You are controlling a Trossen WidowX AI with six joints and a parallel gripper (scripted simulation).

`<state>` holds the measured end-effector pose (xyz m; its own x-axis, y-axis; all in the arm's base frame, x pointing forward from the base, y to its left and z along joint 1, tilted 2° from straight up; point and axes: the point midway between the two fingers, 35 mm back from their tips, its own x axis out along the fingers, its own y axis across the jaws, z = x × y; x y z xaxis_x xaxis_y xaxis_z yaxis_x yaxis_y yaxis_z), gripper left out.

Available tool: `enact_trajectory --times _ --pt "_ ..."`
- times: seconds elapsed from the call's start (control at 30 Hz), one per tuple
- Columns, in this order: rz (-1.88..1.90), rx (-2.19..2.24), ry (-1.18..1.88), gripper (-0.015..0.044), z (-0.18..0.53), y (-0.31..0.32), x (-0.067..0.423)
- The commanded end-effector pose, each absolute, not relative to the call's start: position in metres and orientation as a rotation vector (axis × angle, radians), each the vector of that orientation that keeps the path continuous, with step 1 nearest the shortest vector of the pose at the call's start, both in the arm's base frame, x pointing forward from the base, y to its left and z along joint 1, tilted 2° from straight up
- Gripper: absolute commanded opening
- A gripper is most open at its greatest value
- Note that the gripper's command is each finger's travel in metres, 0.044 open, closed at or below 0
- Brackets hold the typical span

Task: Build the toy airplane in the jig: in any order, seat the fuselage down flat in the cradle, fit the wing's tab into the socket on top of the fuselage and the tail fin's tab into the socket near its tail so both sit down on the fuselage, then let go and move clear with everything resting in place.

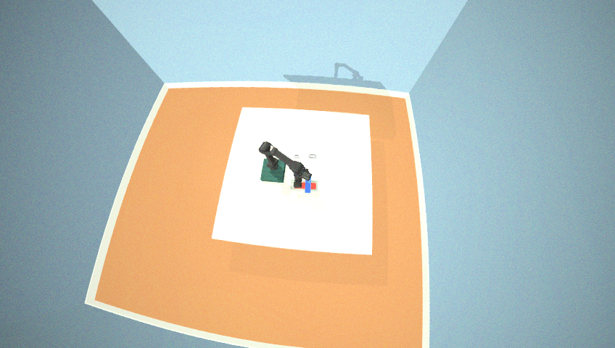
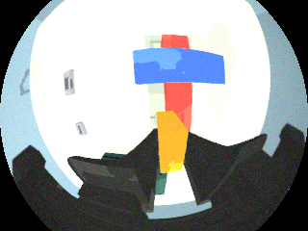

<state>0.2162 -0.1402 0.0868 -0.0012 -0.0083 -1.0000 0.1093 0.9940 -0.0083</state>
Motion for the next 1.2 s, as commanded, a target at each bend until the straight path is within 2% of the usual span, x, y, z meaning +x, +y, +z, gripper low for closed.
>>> enact_trajectory --times 0.0,0.27,0.37,1.17 --pt "-0.098 0.072 1.573 0.0000 0.084 -0.154 0.209" --pt "-0.102 0.071 1.575 0.0000 0.081 -0.171 0.198" --pt "-0.102 0.071 1.575 0.0066 0.081 -0.171 0.198" --pt "-0.102 0.071 1.575 0.0066 0.080 -0.173 0.198"
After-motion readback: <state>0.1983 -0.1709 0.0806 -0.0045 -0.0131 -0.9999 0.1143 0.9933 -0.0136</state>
